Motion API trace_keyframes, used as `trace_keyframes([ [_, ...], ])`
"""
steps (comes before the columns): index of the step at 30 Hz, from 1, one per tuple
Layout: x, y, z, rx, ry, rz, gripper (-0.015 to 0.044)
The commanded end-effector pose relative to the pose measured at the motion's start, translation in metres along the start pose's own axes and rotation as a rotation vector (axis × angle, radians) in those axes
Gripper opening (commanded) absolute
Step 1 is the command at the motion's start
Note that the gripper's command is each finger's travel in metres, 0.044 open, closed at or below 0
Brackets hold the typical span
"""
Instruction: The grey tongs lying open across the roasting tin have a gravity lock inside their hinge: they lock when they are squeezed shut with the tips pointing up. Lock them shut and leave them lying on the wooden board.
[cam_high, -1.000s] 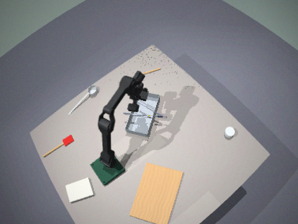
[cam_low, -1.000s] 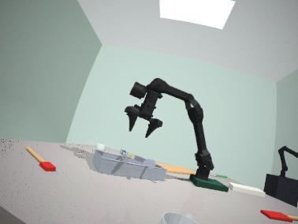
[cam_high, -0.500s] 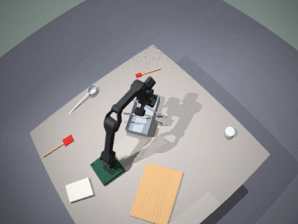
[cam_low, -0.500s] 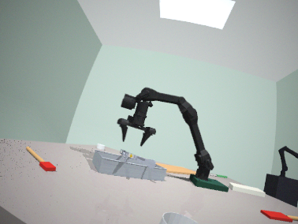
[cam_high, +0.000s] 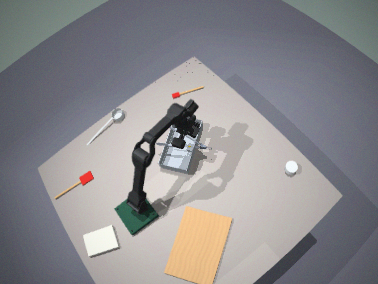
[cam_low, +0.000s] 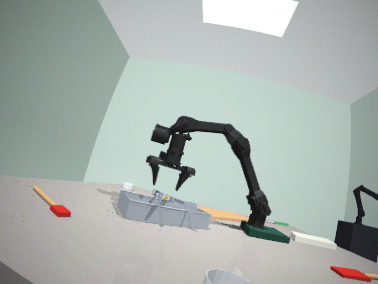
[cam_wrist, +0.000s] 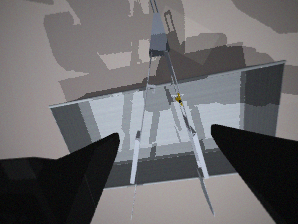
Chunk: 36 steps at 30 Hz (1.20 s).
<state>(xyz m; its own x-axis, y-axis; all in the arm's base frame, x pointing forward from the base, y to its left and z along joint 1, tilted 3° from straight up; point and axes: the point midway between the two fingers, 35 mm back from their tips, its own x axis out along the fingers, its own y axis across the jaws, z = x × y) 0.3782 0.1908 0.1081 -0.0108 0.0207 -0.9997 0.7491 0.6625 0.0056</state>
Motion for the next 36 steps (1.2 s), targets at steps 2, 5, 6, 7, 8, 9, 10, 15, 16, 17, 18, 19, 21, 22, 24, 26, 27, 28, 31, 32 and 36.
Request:
trace_keyframes([
  [2,0.01,0.0,0.0,0.005,-0.001,-0.003,0.044],
  [5,0.015,0.0,0.0,0.005,-0.001,-0.003,0.044],
  [6,0.016,0.001,0.0,0.005,-0.001,-0.003,0.044],
  [7,0.018,0.001,0.0,0.005,-0.001,-0.003,0.044],
  [8,0.02,0.001,0.0,0.005,-0.001,-0.003,0.044],
  [9,0.021,0.001,0.0,0.005,-0.001,-0.003,0.044],
  [10,0.023,0.001,0.0,0.005,-0.001,-0.003,0.044],
  [15,0.031,0.001,0.0,0.005,-0.001,-0.003,0.044],
  [16,0.033,0.001,0.0,0.005,-0.001,-0.003,0.044],
  [17,0.034,0.001,0.0,0.005,-0.001,-0.003,0.044],
  [18,0.036,0.001,0.0,0.005,-0.001,-0.003,0.044],
  [19,0.038,0.001,0.0,0.005,-0.001,-0.003,0.044],
  [21,0.041,0.001,0.0,0.005,-0.001,-0.003,0.044],
  [22,0.043,0.001,0.0,0.005,-0.001,-0.003,0.044],
  [24,0.046,0.0,0.0,0.005,-0.001,-0.003,0.044],
  [26,0.049,0.0,0.0,0.005,-0.001,-0.003,0.044],
  [27,0.051,0.0,0.0,0.005,-0.001,-0.003,0.044],
  [28,0.053,0.0,0.0,0.005,-0.001,-0.003,0.044],
  [31,0.057,0.0,0.0,0.005,-0.001,-0.003,0.044],
  [32,0.059,-0.001,0.0,0.005,-0.001,-0.003,0.044],
  [36,0.066,-0.001,-0.001,0.005,-0.001,-0.003,0.044],
])
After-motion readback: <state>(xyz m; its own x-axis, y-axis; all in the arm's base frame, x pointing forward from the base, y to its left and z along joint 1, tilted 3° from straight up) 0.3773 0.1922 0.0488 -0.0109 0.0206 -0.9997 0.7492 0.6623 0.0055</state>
